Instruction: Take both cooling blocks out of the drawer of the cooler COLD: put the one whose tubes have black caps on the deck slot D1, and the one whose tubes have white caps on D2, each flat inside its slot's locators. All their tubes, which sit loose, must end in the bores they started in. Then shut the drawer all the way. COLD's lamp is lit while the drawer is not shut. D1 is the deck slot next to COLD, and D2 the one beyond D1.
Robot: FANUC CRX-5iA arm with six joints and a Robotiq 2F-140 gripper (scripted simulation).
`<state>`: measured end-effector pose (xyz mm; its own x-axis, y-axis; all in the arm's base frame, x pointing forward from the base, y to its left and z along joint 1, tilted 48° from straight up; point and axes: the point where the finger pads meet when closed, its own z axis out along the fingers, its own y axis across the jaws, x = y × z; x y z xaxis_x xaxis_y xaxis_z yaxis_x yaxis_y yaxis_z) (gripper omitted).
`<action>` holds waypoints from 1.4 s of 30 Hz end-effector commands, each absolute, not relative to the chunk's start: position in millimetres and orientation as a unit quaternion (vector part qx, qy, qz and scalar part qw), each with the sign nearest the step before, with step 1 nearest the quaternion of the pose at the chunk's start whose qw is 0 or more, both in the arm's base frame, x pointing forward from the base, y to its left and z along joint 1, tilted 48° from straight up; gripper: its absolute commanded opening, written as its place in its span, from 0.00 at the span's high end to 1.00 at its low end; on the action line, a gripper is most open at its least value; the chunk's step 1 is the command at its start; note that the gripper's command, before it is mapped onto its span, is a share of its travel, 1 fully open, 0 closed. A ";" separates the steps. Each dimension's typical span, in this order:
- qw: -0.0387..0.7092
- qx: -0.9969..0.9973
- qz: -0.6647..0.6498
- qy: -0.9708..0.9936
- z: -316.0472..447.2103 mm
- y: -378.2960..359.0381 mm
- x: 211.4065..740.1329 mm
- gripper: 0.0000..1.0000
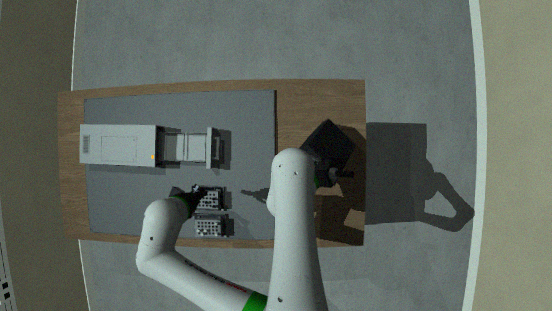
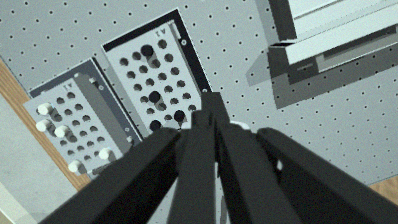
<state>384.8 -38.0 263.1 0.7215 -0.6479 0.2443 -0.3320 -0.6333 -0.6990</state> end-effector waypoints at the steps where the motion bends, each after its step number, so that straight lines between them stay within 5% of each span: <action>1: 0.328 -0.864 -0.238 0.299 259.1 -42.3 383.2 0.90; 42: 0.402 -0.620 -0.054 0.672 150.5 -133.2 339.6 0.90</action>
